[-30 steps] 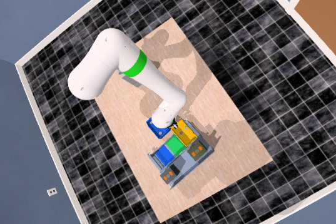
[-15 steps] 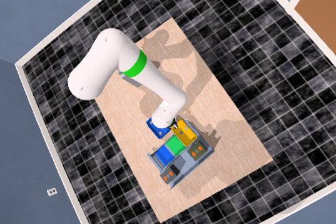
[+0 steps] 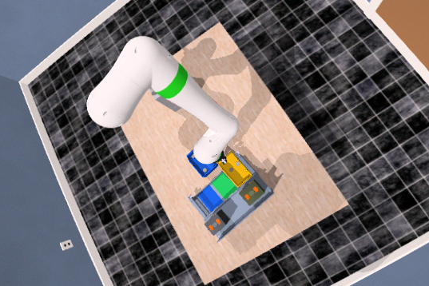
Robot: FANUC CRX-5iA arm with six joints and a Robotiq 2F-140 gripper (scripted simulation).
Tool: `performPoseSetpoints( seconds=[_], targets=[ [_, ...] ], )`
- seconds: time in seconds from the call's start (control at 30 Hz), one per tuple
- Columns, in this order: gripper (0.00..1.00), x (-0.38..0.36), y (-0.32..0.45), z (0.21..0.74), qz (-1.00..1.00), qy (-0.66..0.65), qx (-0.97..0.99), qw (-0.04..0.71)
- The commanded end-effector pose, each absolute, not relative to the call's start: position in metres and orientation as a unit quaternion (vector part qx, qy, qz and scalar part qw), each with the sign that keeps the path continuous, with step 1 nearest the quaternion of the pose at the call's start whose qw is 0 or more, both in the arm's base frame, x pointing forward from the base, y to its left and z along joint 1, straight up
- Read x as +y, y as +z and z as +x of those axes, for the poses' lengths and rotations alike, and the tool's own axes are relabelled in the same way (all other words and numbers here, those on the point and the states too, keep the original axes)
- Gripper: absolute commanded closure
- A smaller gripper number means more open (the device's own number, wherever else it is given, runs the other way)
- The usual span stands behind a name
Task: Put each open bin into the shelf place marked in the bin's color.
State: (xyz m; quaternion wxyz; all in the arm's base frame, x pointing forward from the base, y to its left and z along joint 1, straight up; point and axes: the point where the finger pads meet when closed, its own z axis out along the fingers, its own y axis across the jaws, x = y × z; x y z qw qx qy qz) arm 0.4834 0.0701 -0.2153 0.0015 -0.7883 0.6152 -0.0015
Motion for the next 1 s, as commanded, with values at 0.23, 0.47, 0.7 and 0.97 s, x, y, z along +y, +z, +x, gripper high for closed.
performPoseSetpoints(
  seconds=[0.23, 0.47, 0.7, 0.97],
  targets=[
    [1.00, 0.0703, -0.2152, 0.4846, -0.788, -0.002, 0.615, 0.002],
    [1.00, 0.0707, -0.2152, 0.4862, -0.788, -0.002, 0.615, 0.002],
    [1.00, 0.0712, -0.2152, 0.4881, -0.788, -0.002, 0.615, 0.002],
    [1.00, 0.0719, -0.2152, 0.4909, -0.788, -0.002, 0.615, 0.002]
  ],
)
